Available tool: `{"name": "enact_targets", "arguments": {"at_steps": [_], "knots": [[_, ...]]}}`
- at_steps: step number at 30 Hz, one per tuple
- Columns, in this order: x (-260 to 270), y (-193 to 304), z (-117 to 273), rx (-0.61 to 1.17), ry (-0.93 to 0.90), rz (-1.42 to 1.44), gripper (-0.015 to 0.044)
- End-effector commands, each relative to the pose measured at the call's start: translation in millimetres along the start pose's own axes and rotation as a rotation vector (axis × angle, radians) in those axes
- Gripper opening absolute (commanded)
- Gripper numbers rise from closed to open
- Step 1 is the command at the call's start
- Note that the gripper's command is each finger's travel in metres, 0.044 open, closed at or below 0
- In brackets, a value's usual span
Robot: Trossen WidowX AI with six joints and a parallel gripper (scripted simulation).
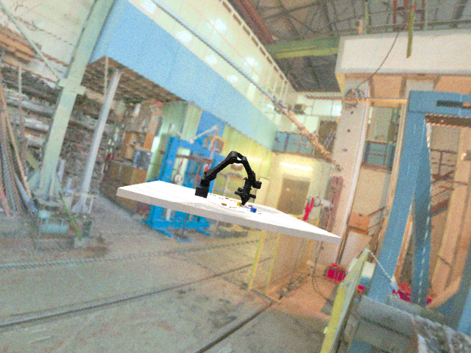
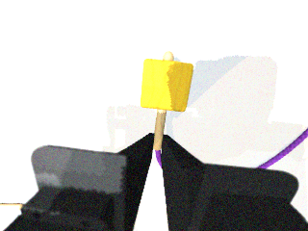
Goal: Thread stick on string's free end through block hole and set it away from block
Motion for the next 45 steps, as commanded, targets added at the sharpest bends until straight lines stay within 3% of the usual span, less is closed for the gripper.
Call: {"name": "enact_targets", "arguments": {"at_steps": [1,14,19,22,24,29,37,45], "knots": [[1.8,-6.1,-0.7,0.002,-0.002,-0.005,0.0000],[5.1,-20.0,-0.6,0.002,-0.002,-0.004,0.0000],[4.2,-17.5,0.2,0.002,0.000,0.002,0.0124],[4.2,-17.5,0.2,0.002,0.000,0.002,0.0124],[2.9,-17.7,10.1,0.000,0.000,0.002,0.0124],[3.5,-18.0,77.5,-0.001,-0.001,0.002,0.0124],[2.1,-19.6,75.7,0.004,0.014,-0.006,0.0124],[5.1,-31.5,76.0,-0.003,0.011,-0.693,0.0124]]}}
Point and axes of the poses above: the point midway between the two fingers, 35 mm back from their tips, its own z axis back along the fingers, its own x axis across the jaws, y = z × x, the point moved 9 cm from there along z, back along the fingers, and after that the axes turned 14 degrees about -z, right-handed, at the moved point
